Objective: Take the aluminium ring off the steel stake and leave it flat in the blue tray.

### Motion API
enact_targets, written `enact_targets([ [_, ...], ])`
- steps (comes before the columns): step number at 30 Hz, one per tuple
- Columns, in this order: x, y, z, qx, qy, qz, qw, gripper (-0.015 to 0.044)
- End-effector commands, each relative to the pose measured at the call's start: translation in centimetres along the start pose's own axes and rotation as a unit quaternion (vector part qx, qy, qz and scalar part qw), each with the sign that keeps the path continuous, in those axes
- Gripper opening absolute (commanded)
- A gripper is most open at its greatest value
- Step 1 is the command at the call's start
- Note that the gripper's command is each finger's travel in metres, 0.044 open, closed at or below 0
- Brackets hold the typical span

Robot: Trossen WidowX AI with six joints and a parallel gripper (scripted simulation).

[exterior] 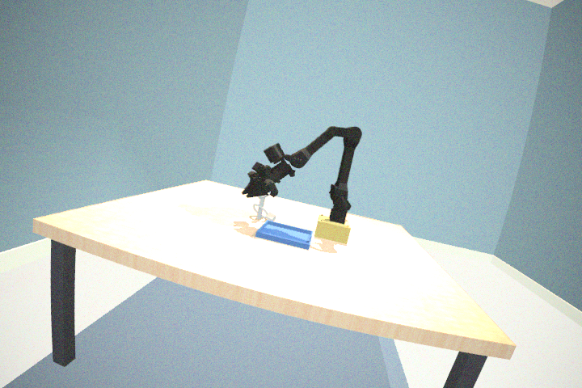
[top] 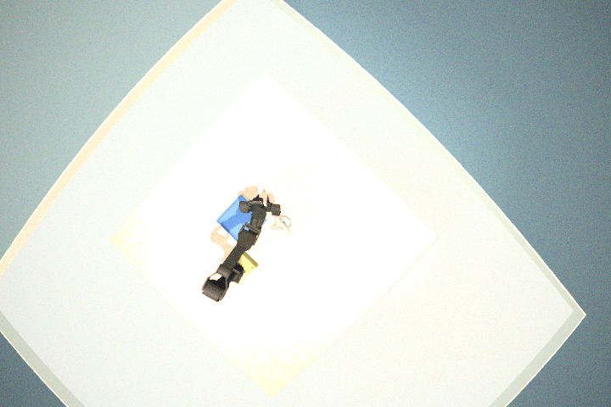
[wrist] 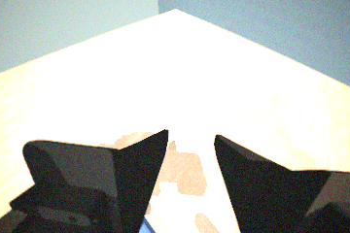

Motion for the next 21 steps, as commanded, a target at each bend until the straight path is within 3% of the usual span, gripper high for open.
enact_targets([
  [1, 0.7, -1.1, 0.2, -0.029, -0.013, 0.024, 0.999, 0.0200],
  [21, 4.1, -8.0, 1.5, -0.160, -0.085, 0.149, 0.972, 0.0200],
])
Point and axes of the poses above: the point midway between the two fingers, 35 mm back from their tips, its own x axis back along the fingers, its own z axis across the jaws, y = z × x, the point moved 3 cm from there along x, back along the fingers, and after that the axes turned 11 degrees about x, right-handed, at the moved point
